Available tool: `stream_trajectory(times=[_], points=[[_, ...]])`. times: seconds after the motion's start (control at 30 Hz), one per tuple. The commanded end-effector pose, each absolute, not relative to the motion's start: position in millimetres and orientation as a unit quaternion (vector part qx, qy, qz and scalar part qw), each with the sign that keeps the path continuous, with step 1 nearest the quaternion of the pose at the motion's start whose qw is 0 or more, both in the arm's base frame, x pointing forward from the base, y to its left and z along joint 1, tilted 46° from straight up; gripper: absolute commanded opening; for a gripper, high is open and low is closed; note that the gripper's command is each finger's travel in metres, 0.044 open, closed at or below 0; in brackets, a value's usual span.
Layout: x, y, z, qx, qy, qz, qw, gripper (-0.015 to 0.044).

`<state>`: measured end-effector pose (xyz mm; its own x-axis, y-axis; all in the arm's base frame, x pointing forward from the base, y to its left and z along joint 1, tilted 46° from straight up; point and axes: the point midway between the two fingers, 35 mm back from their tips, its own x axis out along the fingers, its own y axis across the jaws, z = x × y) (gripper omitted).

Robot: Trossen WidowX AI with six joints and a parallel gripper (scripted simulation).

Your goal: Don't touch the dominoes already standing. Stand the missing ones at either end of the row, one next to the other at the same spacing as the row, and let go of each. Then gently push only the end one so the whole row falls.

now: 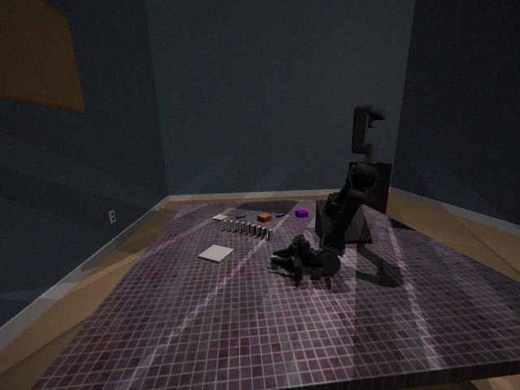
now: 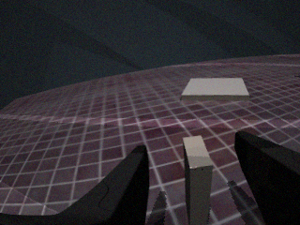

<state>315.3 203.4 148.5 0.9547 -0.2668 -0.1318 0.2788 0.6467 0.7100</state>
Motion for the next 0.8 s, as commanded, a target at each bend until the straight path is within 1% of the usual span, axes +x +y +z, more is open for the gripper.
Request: stream_trajectory(times=[0.0, 0.1, 0.13, 0.33, 0.57, 0.67, 0.77], points=[[315, 203, 149, 0.396, 0.005, -0.152, 0.906, 0.0344], [315, 203, 149, 0.396, 0.005, -0.152, 0.906, 0.0423], [315, 202, 150, 0.396, 0.005, -0.152, 0.906, 0.044], [310, 169, 182, 0.393, 0.007, -0.15, 0.907, 0.044], [312, 169, 183, 0.383, 0.014, -0.147, 0.912, 0.044], [322, 176, 182, 0.334, 0.05, -0.129, 0.932, 0.044], [338, 185, 180, 0.252, 0.109, -0.094, 0.957, 0.044]])
